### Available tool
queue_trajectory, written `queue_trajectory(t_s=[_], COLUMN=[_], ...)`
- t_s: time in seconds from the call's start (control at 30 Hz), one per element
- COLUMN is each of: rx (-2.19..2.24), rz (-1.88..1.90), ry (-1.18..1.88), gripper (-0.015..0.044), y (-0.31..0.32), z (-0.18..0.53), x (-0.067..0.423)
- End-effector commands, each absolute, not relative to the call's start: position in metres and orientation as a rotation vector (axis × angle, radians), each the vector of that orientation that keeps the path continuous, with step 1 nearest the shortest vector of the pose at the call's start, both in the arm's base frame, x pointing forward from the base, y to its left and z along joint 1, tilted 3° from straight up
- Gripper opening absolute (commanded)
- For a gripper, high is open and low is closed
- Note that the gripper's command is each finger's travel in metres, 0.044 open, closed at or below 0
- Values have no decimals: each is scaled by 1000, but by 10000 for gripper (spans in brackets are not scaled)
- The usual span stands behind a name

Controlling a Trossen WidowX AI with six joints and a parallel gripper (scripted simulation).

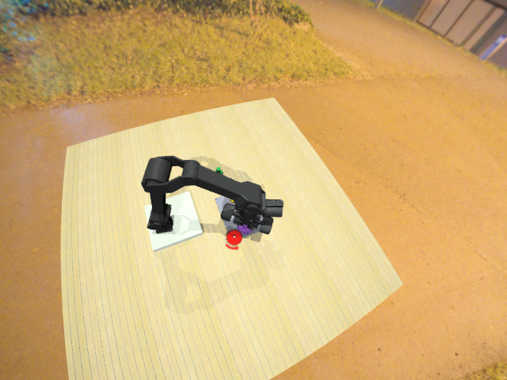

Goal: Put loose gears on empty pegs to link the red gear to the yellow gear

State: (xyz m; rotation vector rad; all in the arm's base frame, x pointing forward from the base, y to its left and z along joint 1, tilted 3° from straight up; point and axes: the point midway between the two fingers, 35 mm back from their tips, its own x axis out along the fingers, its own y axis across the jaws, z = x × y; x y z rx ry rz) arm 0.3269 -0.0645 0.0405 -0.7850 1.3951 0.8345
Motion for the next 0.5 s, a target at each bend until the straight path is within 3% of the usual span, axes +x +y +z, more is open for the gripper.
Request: queue_trajectory(t_s=[0.0, 0.13, 0.47], rx=[-768, -723, -685], rz=[816, 771, 734], ry=[1403, 1421, 1435], gripper=[53, 140, 140], y=[-64, -64, -66], z=[40, 43, 83], x=[327, 327, 327])
